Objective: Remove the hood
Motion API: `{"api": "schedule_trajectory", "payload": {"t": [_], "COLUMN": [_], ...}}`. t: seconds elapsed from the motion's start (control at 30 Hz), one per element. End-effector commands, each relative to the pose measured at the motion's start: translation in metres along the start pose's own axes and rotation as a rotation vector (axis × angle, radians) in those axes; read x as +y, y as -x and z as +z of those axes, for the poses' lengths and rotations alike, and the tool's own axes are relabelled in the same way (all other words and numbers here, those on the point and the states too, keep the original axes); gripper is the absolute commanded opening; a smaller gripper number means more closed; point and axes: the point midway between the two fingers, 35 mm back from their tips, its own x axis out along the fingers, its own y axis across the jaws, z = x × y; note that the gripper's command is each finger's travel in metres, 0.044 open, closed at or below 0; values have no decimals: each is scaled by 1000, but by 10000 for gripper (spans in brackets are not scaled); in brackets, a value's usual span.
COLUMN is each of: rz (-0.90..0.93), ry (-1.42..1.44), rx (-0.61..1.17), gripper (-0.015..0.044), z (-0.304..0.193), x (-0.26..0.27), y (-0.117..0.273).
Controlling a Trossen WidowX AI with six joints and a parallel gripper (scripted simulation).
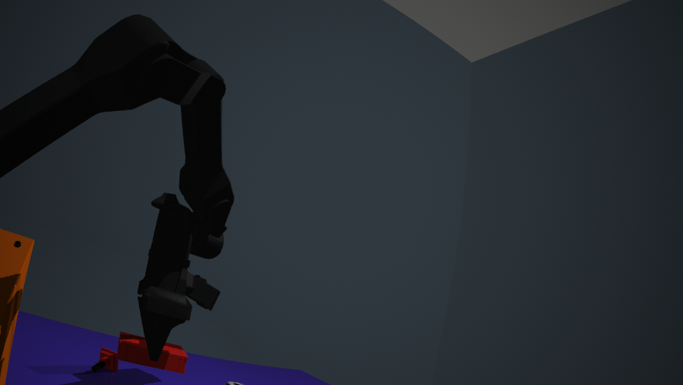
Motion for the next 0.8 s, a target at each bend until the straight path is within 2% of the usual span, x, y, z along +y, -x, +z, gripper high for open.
{"api": "schedule_trajectory", "payload": {"t": [0.0,0.77], "rz": [-8,-9], "ry": [6,6], "rx": [5,4], "gripper": [0,0], "z": [-1,-1], "x": [-1,-1], "y": [-7,-29]}}
